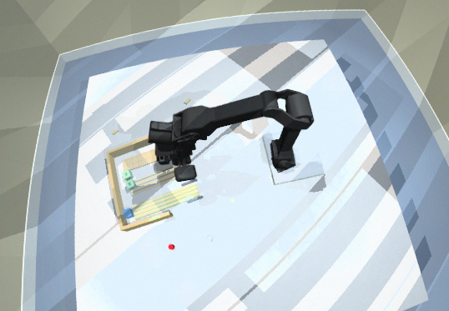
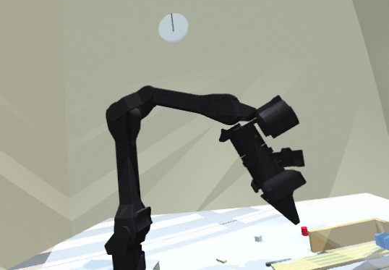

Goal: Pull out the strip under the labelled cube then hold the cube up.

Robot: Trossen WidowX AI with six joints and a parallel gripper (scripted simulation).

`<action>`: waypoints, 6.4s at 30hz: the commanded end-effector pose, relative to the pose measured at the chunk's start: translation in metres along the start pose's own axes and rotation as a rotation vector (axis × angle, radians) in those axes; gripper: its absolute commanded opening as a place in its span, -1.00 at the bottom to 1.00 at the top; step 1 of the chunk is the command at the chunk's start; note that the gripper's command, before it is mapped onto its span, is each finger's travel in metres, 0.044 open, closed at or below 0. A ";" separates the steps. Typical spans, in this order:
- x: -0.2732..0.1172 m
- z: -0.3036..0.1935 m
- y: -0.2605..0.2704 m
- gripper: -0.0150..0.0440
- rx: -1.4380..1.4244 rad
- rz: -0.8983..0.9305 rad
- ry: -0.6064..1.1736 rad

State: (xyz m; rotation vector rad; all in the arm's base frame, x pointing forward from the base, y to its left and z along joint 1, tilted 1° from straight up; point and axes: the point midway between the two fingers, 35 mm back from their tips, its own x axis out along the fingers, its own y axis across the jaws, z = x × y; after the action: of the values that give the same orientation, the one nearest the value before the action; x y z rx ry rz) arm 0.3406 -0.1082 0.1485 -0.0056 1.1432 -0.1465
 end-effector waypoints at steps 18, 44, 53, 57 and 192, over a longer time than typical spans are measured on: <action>0.060 -0.010 -0.011 -0.49 -0.117 0.100 0.371; 0.100 -0.024 -0.006 -0.49 -0.117 0.100 0.371; 0.113 -0.030 -0.004 -0.49 -0.117 0.100 0.371; 0.115 -0.031 -0.004 -0.49 -0.117 0.100 0.371; 0.071 -0.164 -0.018 -0.49 -0.118 0.100 0.383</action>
State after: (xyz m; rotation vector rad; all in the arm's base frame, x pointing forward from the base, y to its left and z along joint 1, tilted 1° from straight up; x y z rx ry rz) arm 0.2282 -0.1247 0.0223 -0.0343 1.5111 0.0030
